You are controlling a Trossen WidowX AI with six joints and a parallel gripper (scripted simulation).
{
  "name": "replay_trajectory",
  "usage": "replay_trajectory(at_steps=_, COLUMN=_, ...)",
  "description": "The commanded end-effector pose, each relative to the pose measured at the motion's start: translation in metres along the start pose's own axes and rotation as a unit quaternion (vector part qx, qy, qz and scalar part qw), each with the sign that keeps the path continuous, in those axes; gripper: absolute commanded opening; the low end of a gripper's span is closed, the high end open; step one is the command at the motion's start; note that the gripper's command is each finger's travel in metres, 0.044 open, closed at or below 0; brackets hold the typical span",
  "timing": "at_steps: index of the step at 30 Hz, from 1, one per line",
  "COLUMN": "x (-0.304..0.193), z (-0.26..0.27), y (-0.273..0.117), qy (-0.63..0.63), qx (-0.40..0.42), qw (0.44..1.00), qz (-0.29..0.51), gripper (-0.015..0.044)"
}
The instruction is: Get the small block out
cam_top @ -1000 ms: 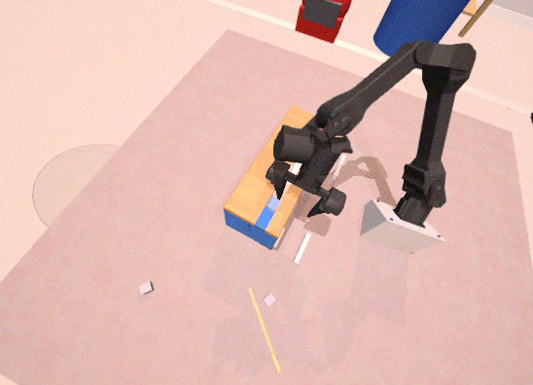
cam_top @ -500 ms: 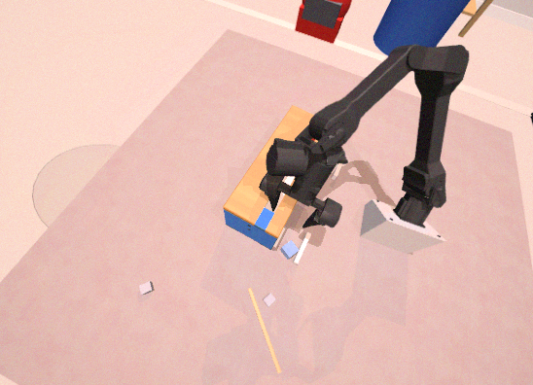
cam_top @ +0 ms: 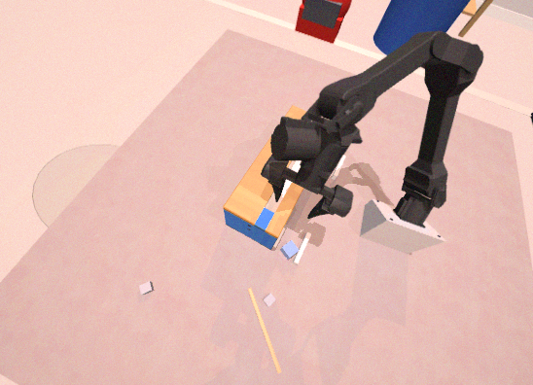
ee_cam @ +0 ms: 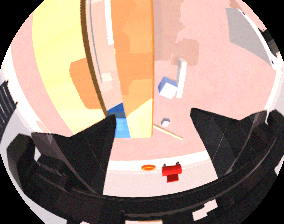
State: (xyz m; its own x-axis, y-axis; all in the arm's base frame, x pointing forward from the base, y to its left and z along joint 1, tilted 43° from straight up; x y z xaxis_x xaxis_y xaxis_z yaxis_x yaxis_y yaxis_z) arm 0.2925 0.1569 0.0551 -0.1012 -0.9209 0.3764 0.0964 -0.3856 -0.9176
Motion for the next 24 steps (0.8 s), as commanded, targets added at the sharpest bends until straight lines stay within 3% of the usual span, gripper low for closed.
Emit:
replay_trajectory(at_steps=1, x=-0.006, z=-0.003, y=0.001, qy=-0.118, qx=0.006, qw=0.993, qz=-0.011, gripper=0.0295)
replay_trajectory(at_steps=7, x=-0.021, z=-0.012, y=0.004, qy=-0.431, qx=0.007, qw=0.901, qz=-0.043, gripper=0.0285)
replay_trajectory(at_steps=14, x=-0.035, z=-0.022, y=0.005, qy=-0.733, qx=-0.014, qw=0.675, qz=-0.082, gripper=0.0285)
replay_trajectory(at_steps=24, x=-0.046, z=-0.030, y=0.007, qy=-0.889, qx=-0.048, qw=0.443, qz=-0.108, gripper=0.0285)
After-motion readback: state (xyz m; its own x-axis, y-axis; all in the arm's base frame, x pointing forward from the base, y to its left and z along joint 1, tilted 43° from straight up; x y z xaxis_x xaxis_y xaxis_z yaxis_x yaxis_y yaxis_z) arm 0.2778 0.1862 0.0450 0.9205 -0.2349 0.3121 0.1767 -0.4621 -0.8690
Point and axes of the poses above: the point midway between the two fingers, 35 mm back from their tips, its own y axis out along the fingers, its own z axis across the jaws, x = y × z, the point moved 6 cm from there along -y, back along the fingers
